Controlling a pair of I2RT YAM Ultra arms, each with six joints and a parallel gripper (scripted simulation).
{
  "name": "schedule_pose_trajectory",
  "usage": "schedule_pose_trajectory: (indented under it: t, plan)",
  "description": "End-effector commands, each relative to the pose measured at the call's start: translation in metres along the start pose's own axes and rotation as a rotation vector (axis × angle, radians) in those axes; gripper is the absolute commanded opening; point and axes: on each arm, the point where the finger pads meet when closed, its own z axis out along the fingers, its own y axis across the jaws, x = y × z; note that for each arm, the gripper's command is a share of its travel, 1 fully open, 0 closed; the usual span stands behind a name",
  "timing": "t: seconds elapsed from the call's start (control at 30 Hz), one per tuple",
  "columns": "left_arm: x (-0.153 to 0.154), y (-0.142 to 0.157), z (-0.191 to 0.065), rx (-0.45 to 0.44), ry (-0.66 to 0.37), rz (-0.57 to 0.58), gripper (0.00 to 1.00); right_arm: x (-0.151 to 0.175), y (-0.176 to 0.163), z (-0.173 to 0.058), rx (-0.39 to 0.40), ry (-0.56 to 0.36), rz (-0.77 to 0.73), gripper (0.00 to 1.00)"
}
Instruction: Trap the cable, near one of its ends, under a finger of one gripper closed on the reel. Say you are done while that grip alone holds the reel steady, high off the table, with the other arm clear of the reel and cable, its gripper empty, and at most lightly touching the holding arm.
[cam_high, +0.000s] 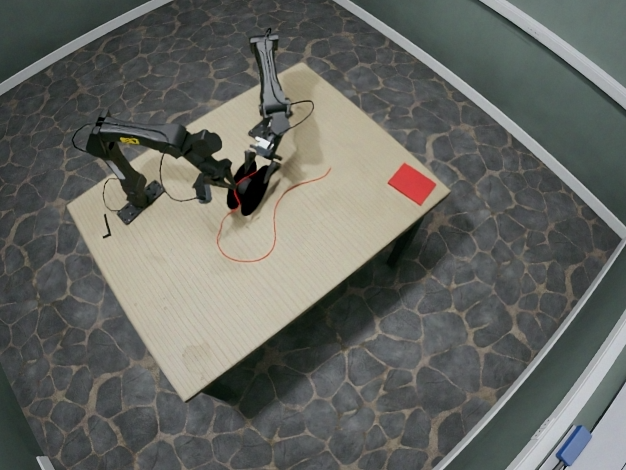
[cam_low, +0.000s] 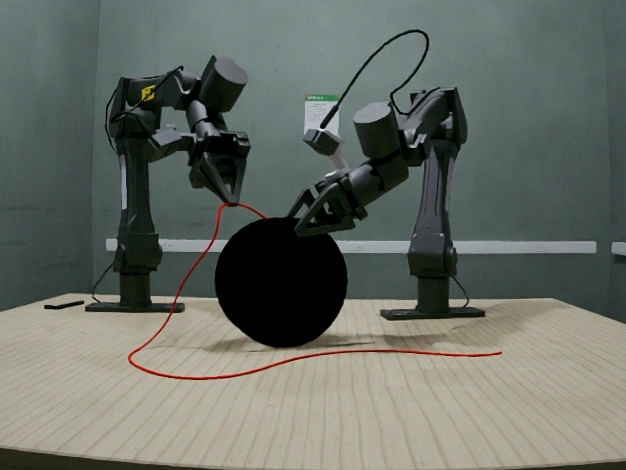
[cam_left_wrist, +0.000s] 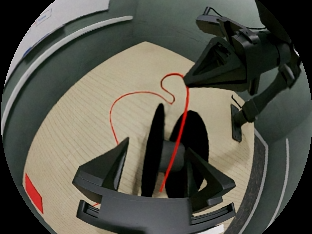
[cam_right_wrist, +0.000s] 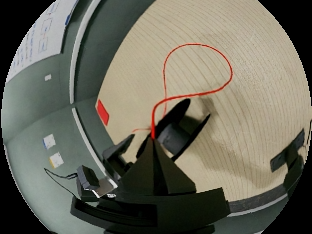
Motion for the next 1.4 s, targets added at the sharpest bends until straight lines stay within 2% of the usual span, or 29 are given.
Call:
schedule_pose_trajectory:
  t: [0.0,0.5,0.57,1.07,1.37]
  plan:
    - [0.001,0.000,0.008,0.002,-0.001,-0.008,0.75,-0.002,0.011,-0.013,-0.036,-0.008,0.000,0.00]
    - [0.006,-0.005,0.015,0.006,0.001,-0.009,0.75,0.000,0.015,-0.013,-0.037,-0.006,0.003,0.00]
    - [0.000,0.002,0.010,-0.005,-0.007,-0.017,0.75,0.000,0.014,-0.012,-0.033,-0.007,0.003,0.00]
    - [-0.003,-0.002,0.002,-0.009,-0.025,0.000,0.75,-0.001,0.005,0.001,-0.013,-0.012,0.001,0.00]
    - [-0.001,-0.002,0.003,-0.007,-0.018,-0.005,0.47,-0.002,0.002,0.001,-0.003,-0.013,0.000,0.00]
